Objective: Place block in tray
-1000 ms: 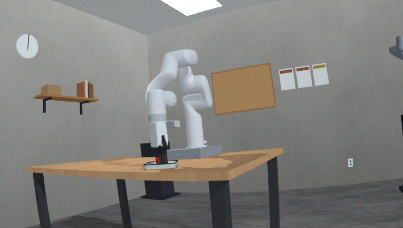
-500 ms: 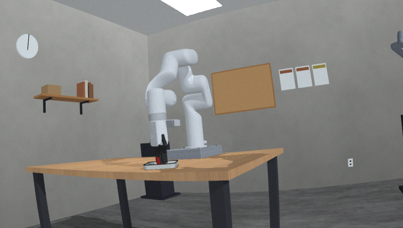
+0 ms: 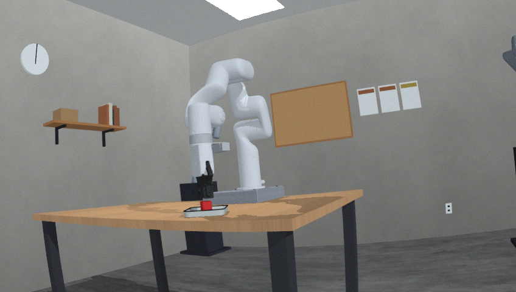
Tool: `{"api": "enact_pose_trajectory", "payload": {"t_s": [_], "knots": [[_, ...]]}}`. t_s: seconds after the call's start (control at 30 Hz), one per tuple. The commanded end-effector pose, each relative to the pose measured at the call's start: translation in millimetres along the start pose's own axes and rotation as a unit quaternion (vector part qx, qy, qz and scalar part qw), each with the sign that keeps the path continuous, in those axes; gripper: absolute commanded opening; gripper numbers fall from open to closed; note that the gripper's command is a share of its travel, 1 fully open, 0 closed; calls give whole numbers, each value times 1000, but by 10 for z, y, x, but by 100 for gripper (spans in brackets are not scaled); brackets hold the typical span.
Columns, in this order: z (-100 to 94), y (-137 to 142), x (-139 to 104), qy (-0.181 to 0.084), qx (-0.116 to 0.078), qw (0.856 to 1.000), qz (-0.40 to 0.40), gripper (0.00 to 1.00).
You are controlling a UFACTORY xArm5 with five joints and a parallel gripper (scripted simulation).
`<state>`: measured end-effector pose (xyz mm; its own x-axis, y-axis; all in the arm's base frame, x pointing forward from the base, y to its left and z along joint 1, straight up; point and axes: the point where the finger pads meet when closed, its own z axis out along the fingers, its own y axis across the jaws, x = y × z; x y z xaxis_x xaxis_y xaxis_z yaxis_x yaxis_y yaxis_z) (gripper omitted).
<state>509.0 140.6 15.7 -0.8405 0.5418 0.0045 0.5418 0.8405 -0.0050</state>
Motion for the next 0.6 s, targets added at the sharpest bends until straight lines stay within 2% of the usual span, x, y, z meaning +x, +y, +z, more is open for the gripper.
{"api": "enact_pose_trajectory", "payload": {"t_s": [0.0, 0.3, 0.57], "knots": [[-119, 11, -9, -1, -2, 1000, 0, 50], [-234, 11, -9, -1, -2, 1000, 0, 50], [-248, 10, -8, -1, -2, 1000, 0, 50]]}}
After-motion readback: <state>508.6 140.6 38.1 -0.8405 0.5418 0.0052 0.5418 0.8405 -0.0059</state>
